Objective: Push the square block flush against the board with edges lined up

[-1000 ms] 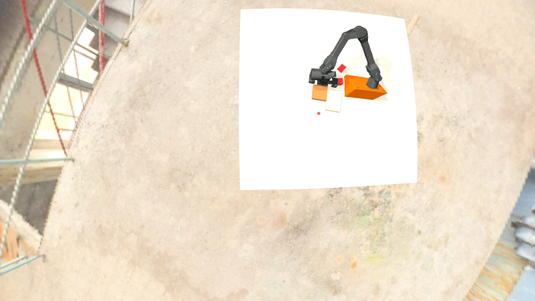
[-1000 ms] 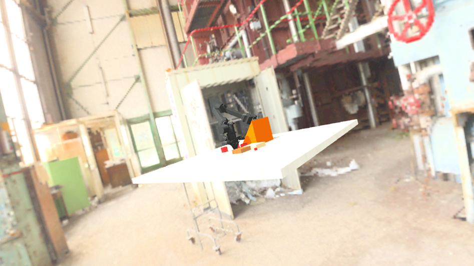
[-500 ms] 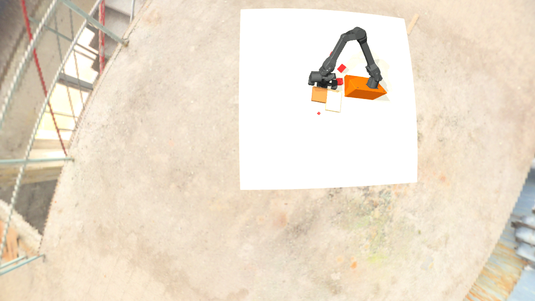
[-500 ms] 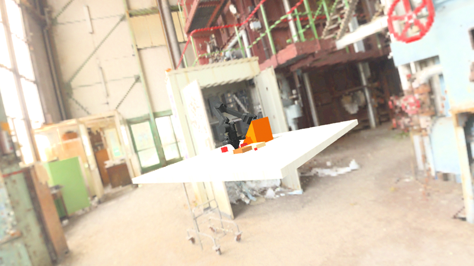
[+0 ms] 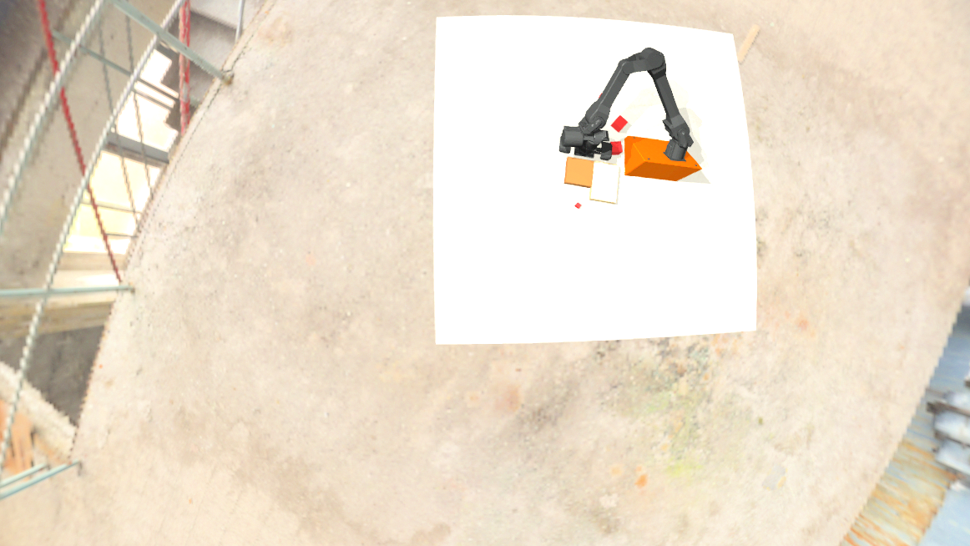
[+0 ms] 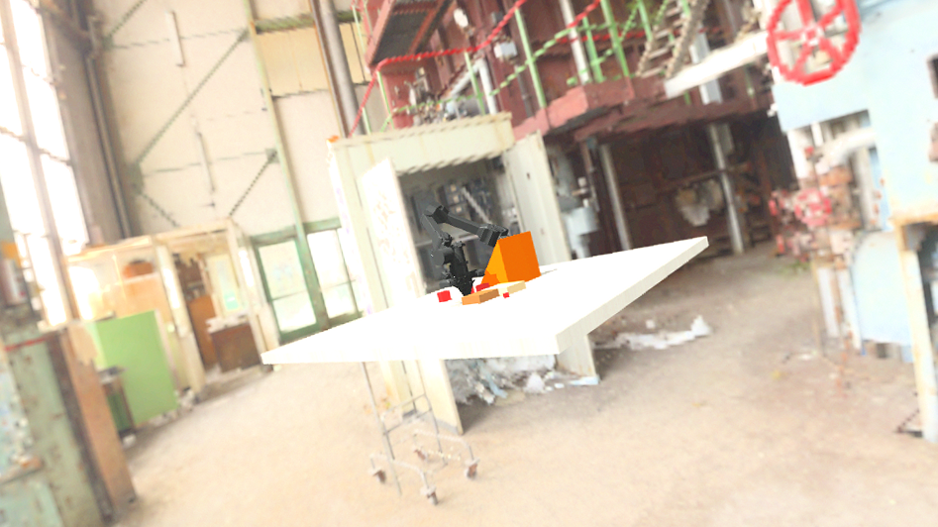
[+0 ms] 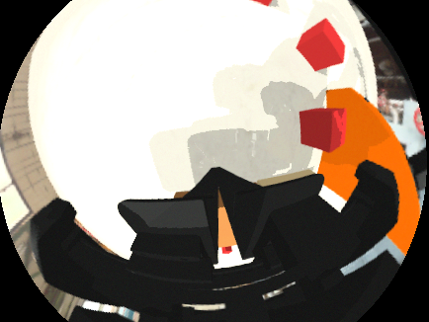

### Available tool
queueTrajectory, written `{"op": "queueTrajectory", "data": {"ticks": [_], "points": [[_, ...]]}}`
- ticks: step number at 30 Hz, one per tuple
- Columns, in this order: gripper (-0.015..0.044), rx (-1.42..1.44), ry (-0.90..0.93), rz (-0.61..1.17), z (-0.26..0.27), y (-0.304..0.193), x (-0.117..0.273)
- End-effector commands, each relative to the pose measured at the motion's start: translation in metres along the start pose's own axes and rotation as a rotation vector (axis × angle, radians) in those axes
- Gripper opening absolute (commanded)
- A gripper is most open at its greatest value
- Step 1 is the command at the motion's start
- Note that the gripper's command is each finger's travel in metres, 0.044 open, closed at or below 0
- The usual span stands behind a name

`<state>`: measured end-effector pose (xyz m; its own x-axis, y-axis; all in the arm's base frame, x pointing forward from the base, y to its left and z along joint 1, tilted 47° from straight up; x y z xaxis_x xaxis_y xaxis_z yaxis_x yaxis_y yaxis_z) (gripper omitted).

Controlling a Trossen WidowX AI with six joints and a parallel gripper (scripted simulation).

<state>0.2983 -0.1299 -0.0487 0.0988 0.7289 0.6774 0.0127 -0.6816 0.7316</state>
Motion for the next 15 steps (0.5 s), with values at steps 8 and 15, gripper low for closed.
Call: {"op": "queueTrajectory", "data": {"ticks": [8, 15], "points": [[0.0000, 0.000, 0.004, 0.002, -0.003, 0.019, 0.001], [0.0000, 0.000, 0.004, 0.001, -0.005, 0.030, 0.001]]}}
Point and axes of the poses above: the point midway between the two fingers, 35 mm back from their tips, its own x axis back along the fingers, its own z axis across the jaws, y = z × x, the point moved 1 cm from there along x, back along the fingers, and after that the axes turned 12 degrees about x, right-handed, at the moved point
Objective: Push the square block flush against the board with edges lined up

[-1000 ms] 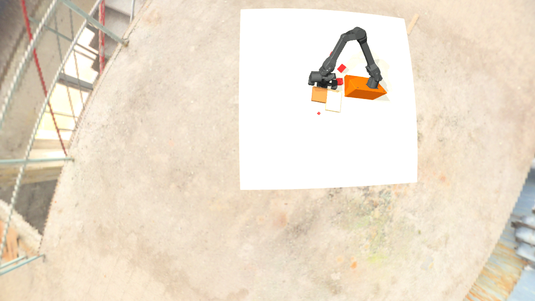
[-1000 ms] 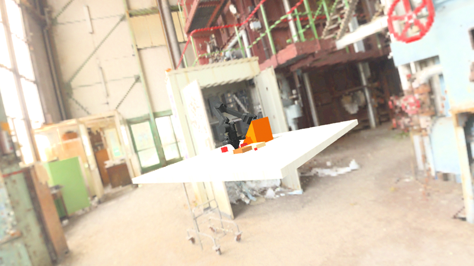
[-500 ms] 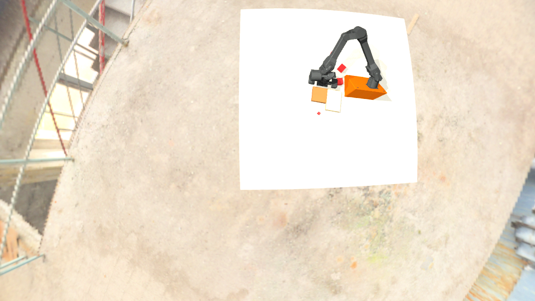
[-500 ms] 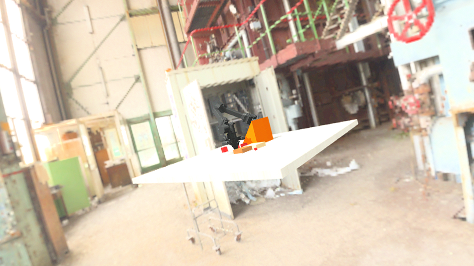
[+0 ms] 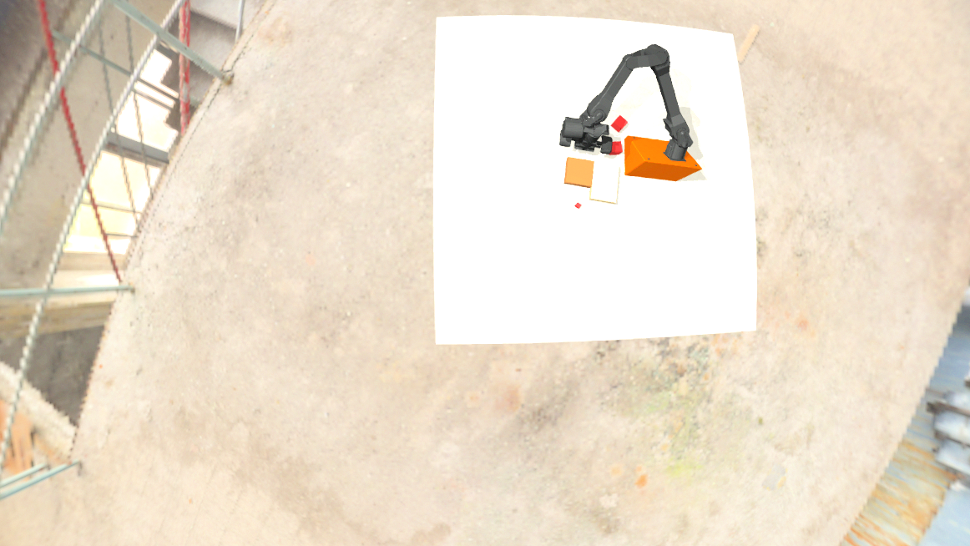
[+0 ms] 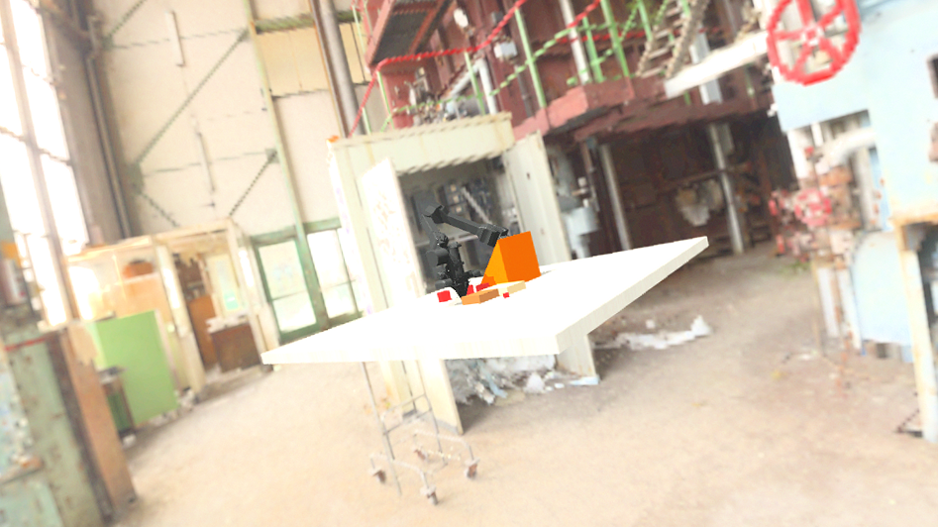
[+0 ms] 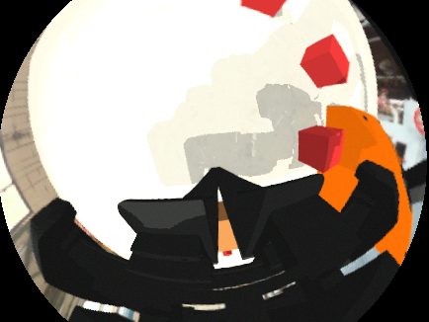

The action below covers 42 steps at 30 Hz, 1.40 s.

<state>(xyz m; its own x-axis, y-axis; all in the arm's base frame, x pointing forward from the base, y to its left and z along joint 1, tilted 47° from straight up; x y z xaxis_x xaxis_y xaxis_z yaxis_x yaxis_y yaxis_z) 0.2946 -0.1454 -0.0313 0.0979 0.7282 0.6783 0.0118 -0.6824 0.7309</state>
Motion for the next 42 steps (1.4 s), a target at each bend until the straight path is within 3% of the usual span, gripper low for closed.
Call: {"op": "queueTrajectory", "data": {"ticks": [1, 6, 11, 19, 42], "points": [[0.0000, 0.001, 0.003, -0.001, -0.002, 0.008, 0.001], [0.0000, 0.000, 0.000, 0.000, -0.002, 0.007, 0.003], [0.0000, 0.000, 0.003, 0.001, -0.002, 0.007, 0.056], [0.0000, 0.029, 0.006, -0.003, 0.000, 0.006, 0.051], [0.0000, 0.821, 0.010, 0.000, 0.055, -0.031, 0.057]]}}
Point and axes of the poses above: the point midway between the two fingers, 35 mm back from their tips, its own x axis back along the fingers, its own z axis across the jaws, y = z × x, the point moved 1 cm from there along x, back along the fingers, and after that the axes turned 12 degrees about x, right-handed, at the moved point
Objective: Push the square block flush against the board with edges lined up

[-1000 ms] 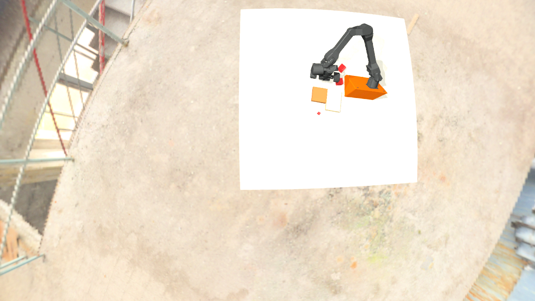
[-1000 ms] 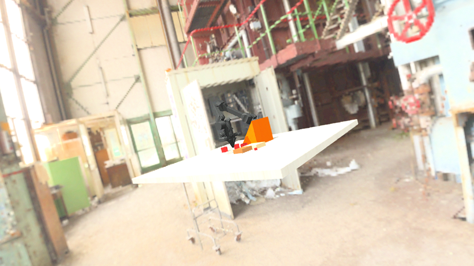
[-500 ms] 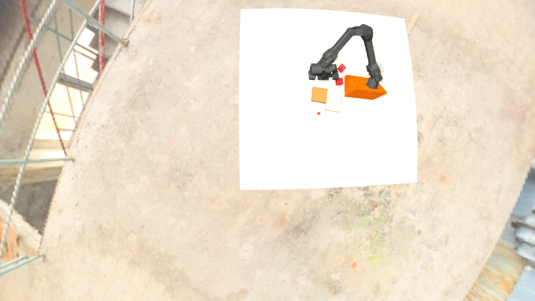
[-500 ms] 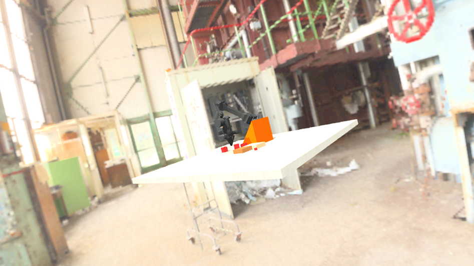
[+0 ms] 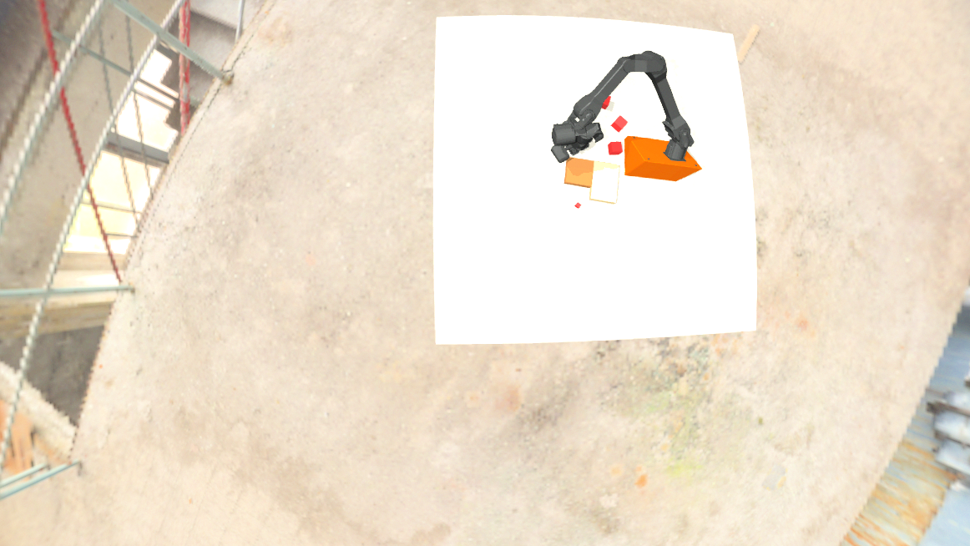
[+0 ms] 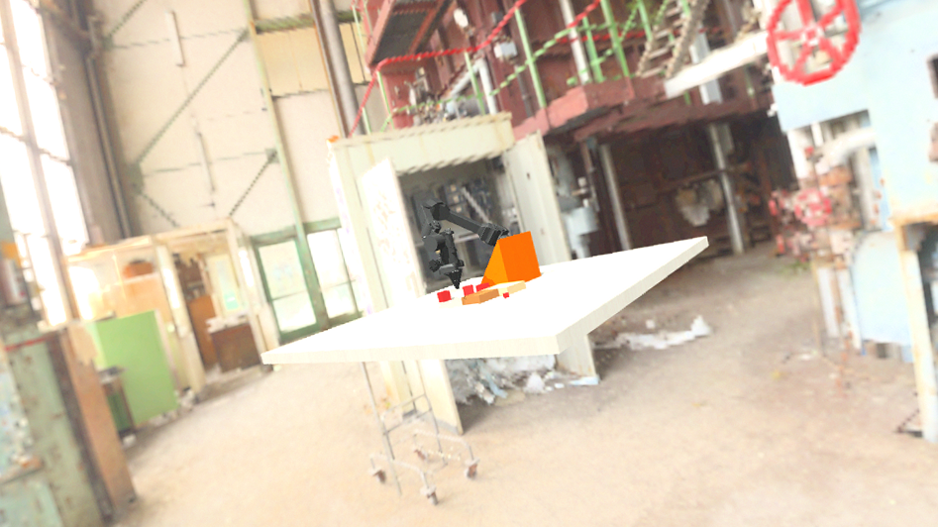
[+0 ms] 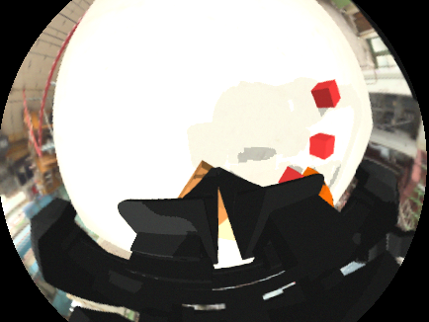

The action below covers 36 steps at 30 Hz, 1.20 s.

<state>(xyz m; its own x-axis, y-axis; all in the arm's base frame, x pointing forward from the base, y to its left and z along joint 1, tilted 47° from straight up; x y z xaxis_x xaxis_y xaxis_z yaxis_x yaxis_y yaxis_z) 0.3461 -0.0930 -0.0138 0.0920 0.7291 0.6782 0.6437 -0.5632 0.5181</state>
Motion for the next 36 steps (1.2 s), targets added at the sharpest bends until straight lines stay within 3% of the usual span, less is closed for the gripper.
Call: {"op": "queueTrajectory", "data": {"ticks": [1, 21, 29, 34, 36], "points": [[0.0000, 0.164, 0.005, 0.002, 0.015, -0.001, 0.002], [0.0000, 0.851, 0.007, 0.000, 0.071, -0.011, 0.003], [0.0000, 0.875, 0.007, 0.000, 0.073, -0.011, 0.003], [0.0000, 0.875, 0.005, -0.001, 0.073, -0.011, -0.049], [0.0000, 0.875, 0.004, -0.001, 0.073, -0.011, -0.052]]}}
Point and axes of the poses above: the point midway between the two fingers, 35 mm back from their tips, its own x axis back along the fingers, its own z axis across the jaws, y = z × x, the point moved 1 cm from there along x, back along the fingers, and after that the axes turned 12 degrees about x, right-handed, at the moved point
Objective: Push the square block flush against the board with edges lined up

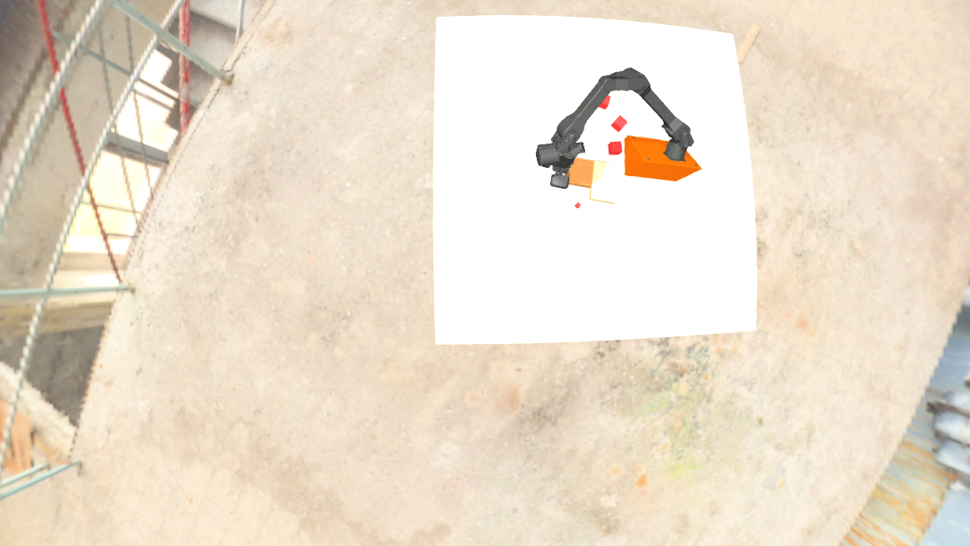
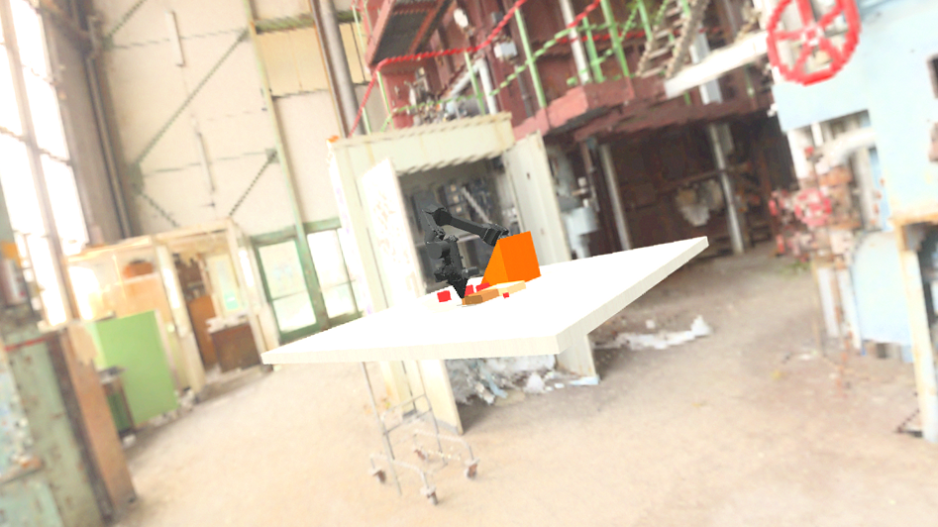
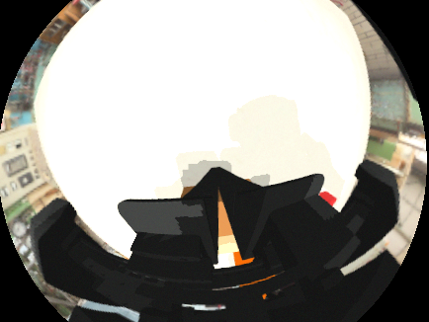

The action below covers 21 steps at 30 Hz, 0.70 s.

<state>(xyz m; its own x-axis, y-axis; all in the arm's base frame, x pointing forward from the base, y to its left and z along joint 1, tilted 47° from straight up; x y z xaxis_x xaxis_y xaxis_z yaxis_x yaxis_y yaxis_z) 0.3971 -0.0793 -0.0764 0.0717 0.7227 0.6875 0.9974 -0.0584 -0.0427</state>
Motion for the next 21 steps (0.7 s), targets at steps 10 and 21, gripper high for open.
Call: {"op": "queueTrajectory", "data": {"ticks": [10, 21], "points": [[0.0000, 0.015, -0.008, 0.018, 0.001, -0.010, -0.025], [0.0000, 0.016, -0.007, 0.019, 0.004, -0.021, -0.024]]}}
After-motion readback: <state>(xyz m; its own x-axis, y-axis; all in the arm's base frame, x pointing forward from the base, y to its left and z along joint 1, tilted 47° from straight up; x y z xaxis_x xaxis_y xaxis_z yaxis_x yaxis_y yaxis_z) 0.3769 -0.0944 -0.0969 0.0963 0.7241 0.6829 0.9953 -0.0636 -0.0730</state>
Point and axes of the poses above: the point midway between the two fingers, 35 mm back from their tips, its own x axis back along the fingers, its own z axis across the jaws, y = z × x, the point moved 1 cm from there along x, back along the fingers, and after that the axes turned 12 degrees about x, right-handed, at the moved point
